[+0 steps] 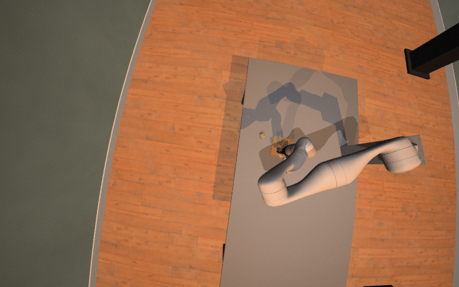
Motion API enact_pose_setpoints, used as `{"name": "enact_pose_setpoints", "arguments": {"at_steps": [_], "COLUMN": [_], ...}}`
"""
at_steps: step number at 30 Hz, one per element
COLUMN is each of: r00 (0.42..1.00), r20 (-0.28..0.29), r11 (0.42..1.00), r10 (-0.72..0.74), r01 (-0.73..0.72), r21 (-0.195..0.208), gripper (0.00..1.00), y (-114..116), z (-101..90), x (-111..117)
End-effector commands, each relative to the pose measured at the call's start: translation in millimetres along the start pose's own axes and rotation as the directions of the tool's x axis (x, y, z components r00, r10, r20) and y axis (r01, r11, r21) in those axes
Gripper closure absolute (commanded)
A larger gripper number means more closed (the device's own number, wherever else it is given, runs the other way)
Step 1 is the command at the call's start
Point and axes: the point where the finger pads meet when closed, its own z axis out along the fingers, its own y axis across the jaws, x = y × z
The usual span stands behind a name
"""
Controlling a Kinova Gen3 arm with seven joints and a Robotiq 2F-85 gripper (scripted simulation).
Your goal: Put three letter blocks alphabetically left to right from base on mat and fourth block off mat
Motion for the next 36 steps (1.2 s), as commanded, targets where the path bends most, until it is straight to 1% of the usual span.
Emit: {"name": "enact_pose_setpoints", "arguments": {"at_steps": [1, 36], "r00": [1.000, 1.000], "r20": [0.000, 0.000], "r11": [1.000, 1.000], "r10": [0.000, 0.000], "r01": [0.000, 0.000], "r21": [-0.001, -0.001], "gripper": [0.79, 0.79], "y": [0.4, 0.3], "z": [-0.3, 3.6], "x": [0.0, 0.0]}}
